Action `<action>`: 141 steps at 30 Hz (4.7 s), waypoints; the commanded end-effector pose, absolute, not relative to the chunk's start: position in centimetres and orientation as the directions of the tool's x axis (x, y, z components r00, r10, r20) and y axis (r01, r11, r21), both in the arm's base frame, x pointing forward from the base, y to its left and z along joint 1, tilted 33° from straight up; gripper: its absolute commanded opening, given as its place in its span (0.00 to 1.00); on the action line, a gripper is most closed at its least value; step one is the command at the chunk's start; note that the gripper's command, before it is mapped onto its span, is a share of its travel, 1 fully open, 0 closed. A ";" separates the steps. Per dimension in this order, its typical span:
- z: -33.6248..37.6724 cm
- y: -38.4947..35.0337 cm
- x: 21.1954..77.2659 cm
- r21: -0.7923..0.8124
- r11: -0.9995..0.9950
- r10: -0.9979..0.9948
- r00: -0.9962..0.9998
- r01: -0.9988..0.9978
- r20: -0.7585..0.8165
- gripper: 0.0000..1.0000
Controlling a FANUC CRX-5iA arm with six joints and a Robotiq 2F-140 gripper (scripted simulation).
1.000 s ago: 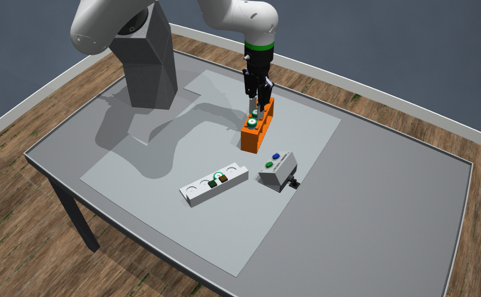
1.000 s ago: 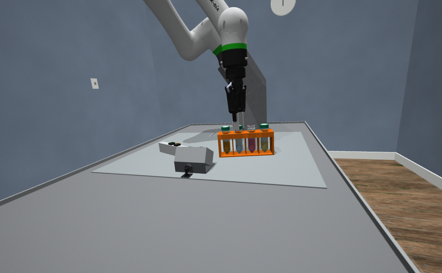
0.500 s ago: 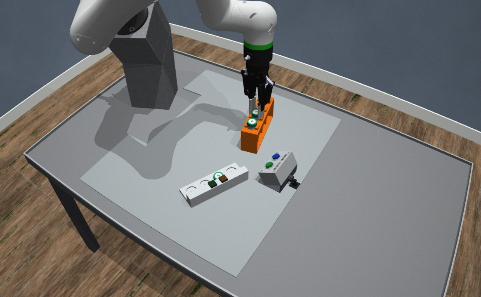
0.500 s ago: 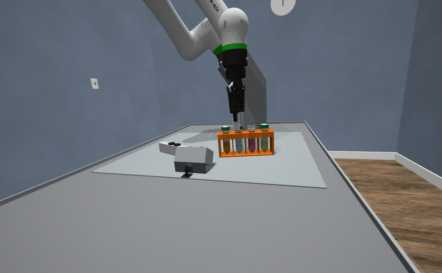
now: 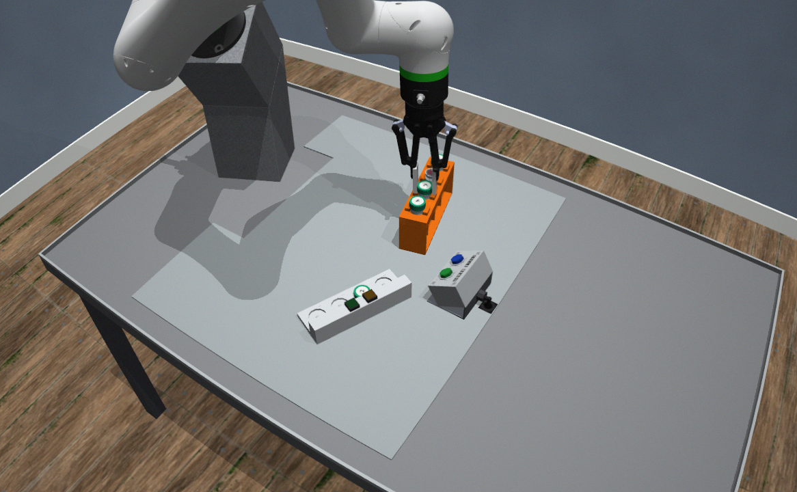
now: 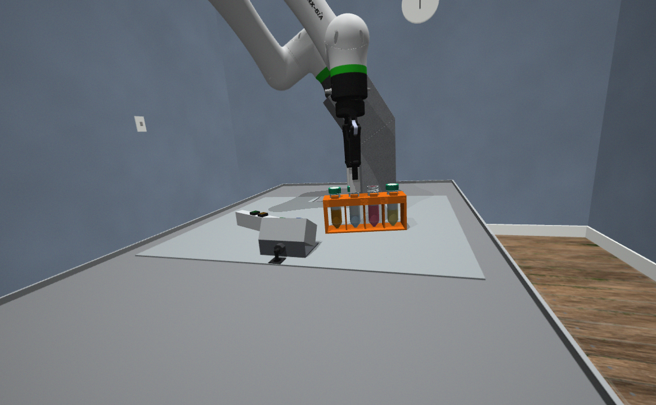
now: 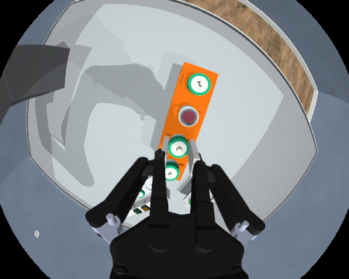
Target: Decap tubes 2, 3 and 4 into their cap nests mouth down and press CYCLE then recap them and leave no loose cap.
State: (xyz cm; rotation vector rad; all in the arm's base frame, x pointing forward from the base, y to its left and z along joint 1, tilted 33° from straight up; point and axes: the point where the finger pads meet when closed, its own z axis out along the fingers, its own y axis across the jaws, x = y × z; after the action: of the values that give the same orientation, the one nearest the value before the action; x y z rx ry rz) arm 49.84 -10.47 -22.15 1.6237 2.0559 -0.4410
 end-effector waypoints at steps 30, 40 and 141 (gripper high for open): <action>-22.1 -10.5 49.9 0.002 0.244 0.815 -0.205 0.970 -0.541 0.35; -22.1 -10.5 49.9 0.179 -0.036 0.851 0.124 0.983 -0.511 0.35; -22.0 -10.4 49.9 0.353 -0.346 0.778 0.476 0.869 -0.410 0.35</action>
State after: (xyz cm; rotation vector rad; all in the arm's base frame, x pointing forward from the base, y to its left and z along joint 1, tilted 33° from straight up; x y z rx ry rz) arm 49.92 -10.44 -22.04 2.1036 1.5830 -0.3333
